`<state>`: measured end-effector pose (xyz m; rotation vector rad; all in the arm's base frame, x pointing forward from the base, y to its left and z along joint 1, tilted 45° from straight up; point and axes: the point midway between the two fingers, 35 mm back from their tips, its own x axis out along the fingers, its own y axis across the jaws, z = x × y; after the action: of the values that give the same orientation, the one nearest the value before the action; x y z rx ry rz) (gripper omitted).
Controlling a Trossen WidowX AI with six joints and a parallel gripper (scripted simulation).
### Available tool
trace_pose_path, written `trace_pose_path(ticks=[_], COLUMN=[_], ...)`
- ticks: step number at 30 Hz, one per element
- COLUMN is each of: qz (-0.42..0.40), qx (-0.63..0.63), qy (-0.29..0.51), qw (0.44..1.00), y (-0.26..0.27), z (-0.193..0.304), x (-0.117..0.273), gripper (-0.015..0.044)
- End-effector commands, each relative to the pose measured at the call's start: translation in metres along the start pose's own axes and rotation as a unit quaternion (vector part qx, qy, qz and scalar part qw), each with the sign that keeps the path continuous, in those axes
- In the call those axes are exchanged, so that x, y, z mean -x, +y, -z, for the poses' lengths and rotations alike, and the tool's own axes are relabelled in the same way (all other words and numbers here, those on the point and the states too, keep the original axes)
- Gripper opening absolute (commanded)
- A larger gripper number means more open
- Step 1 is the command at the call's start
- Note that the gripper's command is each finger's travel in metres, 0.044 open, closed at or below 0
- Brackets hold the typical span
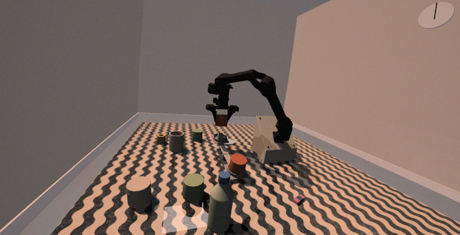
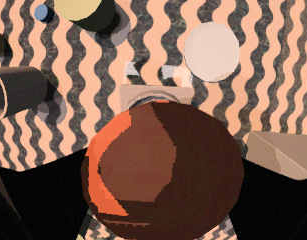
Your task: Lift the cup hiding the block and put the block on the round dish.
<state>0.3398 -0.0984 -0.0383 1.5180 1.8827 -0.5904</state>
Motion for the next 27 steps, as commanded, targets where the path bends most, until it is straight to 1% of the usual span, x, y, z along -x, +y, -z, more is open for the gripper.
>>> trace_pose_path(ticks=[1,7,27], qz=[0.0,-0.001,-0.001], qx=[-0.001,-0.001,-0.002], qy=[0.0,-0.002,-0.015], qw=[1.0,1.0,1.0], y=[0.0,-0.006,-0.092], z=[0.0,-0.007,-0.085], x=[0.0,-0.002,-0.032], gripper=[0.0,0.0,0.0])
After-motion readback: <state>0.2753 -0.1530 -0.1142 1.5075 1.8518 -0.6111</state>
